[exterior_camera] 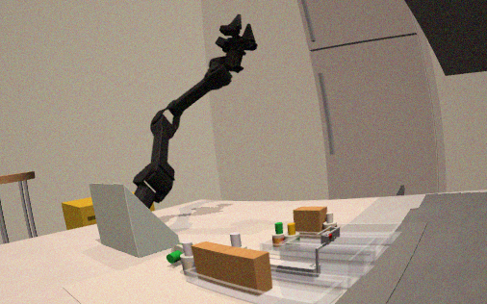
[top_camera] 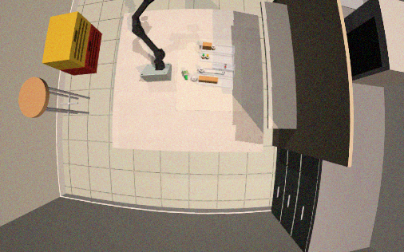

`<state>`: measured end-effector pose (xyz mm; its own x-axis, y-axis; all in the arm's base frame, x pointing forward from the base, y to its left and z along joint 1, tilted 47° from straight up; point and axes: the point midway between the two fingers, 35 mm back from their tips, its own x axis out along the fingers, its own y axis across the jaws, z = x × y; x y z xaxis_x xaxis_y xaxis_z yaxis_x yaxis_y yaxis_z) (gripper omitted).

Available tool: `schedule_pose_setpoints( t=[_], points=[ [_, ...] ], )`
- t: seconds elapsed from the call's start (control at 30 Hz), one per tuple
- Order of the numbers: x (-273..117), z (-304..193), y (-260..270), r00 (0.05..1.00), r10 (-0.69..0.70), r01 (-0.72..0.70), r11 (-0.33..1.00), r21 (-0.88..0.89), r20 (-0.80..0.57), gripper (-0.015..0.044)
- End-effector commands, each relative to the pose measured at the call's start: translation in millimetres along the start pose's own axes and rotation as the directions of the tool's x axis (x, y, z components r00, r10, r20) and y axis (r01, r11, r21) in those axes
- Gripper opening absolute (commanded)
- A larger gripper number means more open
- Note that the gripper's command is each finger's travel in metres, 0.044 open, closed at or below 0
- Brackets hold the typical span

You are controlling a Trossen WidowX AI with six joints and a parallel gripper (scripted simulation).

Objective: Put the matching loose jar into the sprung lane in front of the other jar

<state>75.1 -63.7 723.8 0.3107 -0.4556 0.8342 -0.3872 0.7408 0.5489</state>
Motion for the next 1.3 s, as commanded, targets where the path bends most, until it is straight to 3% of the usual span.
schedule_pose_setpoints(
  t=[0.0, 0.3, 0.63, 0.93, 1.27],
  points=[
    [0.2, -2.6, -0.9, 1.0, -0.001, 0.001, 1.0, -0.008, -0.005, 0.0426],
    [1.9, -114.3, -60.9, 0.971, -0.085, -0.002, 0.934, -0.358, -0.225, 0.044],
    [-35.1, -231.6, -158.1, 0.804, -0.289, -0.122, 0.775, -0.62, -0.52, 0.044],
    [-99.7, -313.6, -262.3, 0.518, -0.485, -0.341, 0.638, -0.691, -0.704, 0.044],
    [-213.5, -359.8, -377.9, 0.054, -0.651, -0.55, 0.614, -0.567, -0.757, 0.044]
  ],
)
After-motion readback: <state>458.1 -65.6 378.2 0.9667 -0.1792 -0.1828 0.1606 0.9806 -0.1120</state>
